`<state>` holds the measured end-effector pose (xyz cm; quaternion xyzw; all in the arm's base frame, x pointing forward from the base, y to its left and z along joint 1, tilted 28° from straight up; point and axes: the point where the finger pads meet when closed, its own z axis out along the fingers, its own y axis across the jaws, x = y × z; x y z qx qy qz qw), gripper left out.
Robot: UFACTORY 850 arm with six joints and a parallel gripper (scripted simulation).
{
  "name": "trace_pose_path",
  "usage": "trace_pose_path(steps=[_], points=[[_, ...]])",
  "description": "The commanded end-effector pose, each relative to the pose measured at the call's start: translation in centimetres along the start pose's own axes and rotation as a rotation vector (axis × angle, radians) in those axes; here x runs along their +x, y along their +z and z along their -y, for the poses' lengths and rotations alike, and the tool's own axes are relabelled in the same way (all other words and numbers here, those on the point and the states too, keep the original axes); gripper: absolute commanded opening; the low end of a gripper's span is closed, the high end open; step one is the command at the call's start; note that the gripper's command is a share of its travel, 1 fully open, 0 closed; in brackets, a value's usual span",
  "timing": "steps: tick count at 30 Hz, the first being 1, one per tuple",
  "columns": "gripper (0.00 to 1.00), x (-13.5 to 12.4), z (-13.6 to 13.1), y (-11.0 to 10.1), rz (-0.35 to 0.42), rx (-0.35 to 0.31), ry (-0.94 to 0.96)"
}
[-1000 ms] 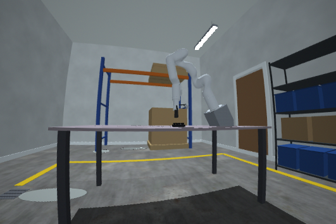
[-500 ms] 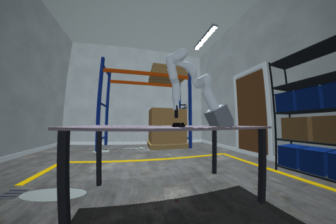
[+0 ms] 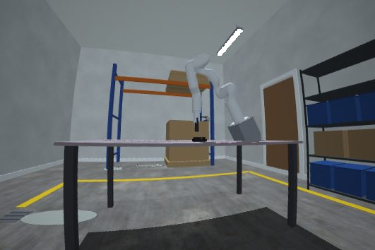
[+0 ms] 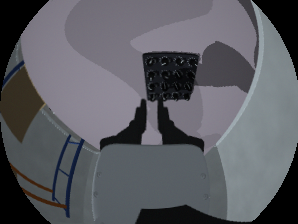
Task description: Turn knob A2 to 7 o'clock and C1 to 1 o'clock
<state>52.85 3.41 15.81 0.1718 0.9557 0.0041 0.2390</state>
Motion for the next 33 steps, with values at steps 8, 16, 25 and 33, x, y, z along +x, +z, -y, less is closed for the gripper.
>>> trace_pose_path(steps=[8, 16, 25, 33], points=[[0.19, -0.1, 0.0, 0.0, 0.001, -0.001, 0.0], [0.19, 0.0, 0.0, 0.3, 0.001, -0.001, 0.0], [0.19, 0.0, 0.0, 0.9, 0.001, -0.001, 0.0], [0.19, 0.0, 0.0, 1.9, 0.001, -0.001, 0.0]])
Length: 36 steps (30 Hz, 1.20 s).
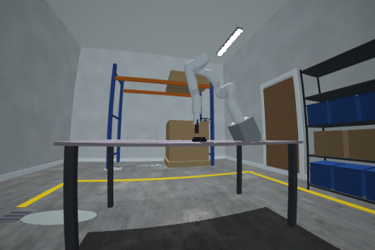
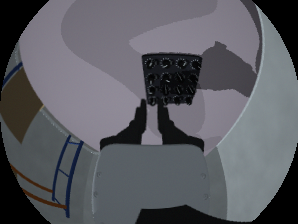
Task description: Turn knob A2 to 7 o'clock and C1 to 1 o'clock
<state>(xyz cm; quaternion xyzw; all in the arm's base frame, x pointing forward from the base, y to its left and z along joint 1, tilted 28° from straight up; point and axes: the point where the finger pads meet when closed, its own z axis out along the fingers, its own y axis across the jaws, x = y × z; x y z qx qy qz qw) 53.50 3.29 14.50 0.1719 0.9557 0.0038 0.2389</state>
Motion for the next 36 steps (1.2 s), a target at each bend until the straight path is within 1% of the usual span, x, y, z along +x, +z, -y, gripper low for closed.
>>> trace_pose_path(steps=[1, 20, 36], points=[[0.19, 0.0, 0.0, 0.6, 0.002, -0.002, 0.0], [0.19, 0.0, 0.0, 2.7, 0.002, -0.002, 0.0], [0.19, 0.0, 0.0, 3.0, 0.002, -0.002, 0.0]])
